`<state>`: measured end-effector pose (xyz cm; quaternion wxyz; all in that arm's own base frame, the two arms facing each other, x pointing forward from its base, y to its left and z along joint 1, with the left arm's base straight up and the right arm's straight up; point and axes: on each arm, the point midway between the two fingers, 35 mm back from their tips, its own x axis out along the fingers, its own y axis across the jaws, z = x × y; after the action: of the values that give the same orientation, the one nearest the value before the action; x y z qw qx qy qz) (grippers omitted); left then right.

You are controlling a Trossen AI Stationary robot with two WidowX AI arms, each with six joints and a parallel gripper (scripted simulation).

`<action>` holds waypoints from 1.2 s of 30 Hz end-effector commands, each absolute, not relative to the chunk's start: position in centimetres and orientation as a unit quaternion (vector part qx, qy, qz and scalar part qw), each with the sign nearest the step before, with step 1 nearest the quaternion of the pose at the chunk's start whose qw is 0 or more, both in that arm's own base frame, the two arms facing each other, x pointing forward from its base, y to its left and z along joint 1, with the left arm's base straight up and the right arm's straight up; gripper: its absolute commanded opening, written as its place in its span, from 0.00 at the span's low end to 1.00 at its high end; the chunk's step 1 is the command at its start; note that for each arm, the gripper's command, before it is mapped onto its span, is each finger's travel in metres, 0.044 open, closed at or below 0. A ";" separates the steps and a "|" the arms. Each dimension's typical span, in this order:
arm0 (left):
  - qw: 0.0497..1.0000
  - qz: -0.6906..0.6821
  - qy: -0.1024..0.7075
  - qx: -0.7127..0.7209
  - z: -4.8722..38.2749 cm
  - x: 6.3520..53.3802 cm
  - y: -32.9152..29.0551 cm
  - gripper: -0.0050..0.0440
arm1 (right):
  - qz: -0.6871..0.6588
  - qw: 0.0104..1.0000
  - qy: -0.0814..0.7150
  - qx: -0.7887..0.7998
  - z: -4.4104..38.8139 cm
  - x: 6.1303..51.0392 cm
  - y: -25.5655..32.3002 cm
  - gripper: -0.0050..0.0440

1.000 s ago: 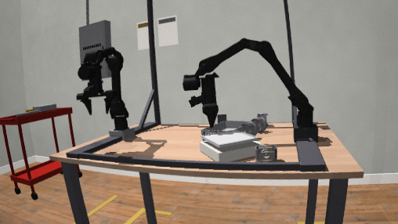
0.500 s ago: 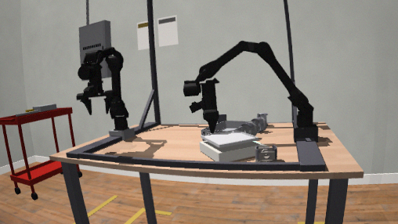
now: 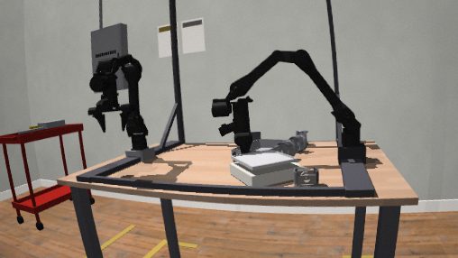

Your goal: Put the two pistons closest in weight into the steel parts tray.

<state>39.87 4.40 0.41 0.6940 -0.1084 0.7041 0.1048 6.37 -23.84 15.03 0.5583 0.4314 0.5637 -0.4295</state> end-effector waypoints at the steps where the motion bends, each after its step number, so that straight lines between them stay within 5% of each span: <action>1: 0.705 0.106 0.693 -0.107 0.8 40.5 4.6 0.87 | -0.436 0.567 0.554 0.426 15.9 6.5 -24.3 0.92; 5: 0.704 0.105 0.695 -0.105 0.0 40.4 4.6 0.87 | -0.436 0.567 0.554 0.426 15.9 6.5 -24.3 0.92; 6: 0.712 0.105 0.686 -0.108 0.9 40.8 4.6 0.43 | -0.436 0.567 0.554 0.426 15.9 6.5 -24.3 0.92; 36: 0.714 0.105 0.684 -0.106 1.3 41.1 4.7 0.43 | -0.436 0.567 0.554 0.426 15.9 6.5 -24.3 0.92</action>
<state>40.23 4.49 -0.13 0.7003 -0.1077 0.6977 0.1057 6.37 -23.84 15.03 0.5583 0.4314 0.5637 -0.4295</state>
